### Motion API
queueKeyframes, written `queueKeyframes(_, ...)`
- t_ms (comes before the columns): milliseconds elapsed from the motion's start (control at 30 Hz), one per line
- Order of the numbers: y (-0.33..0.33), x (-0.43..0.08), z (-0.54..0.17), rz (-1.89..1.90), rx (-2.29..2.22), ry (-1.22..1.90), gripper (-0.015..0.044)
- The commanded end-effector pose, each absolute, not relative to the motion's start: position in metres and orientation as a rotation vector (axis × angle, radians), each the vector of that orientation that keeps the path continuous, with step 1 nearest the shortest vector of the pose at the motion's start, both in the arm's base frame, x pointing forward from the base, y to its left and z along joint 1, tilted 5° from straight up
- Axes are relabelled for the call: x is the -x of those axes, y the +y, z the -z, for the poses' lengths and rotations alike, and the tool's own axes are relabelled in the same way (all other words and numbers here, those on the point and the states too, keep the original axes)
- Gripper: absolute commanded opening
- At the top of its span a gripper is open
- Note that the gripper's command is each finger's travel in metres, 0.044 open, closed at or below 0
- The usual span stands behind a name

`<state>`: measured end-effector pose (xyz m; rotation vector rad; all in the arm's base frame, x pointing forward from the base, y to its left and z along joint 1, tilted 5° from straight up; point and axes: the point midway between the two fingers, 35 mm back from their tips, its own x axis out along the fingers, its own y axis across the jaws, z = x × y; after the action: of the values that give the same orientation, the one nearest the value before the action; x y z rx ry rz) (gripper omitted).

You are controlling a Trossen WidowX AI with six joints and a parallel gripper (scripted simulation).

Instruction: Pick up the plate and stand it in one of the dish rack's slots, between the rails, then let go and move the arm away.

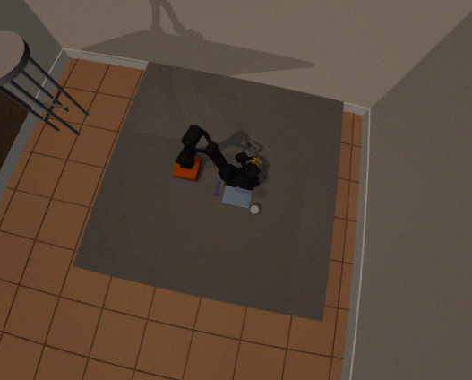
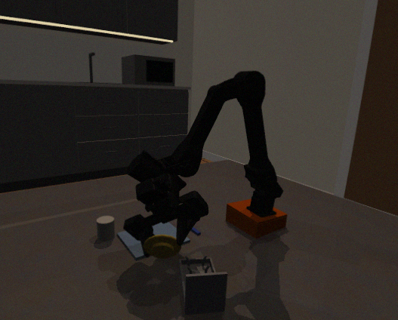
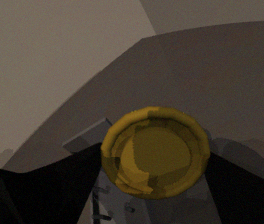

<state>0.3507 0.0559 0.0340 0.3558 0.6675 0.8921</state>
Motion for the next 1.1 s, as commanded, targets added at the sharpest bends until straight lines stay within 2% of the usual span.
queueKeyframes(0, 0.057, -0.342, -0.031, -0.952, -0.329, 0.585, 0.0000)
queueKeyframes(667, 0.058, -0.279, -0.041, -1.207, -0.081, 0.067, 0.0000)
queueKeyframes(1067, 0.062, -0.278, -0.038, -1.210, -0.051, 0.065, 0.0000)
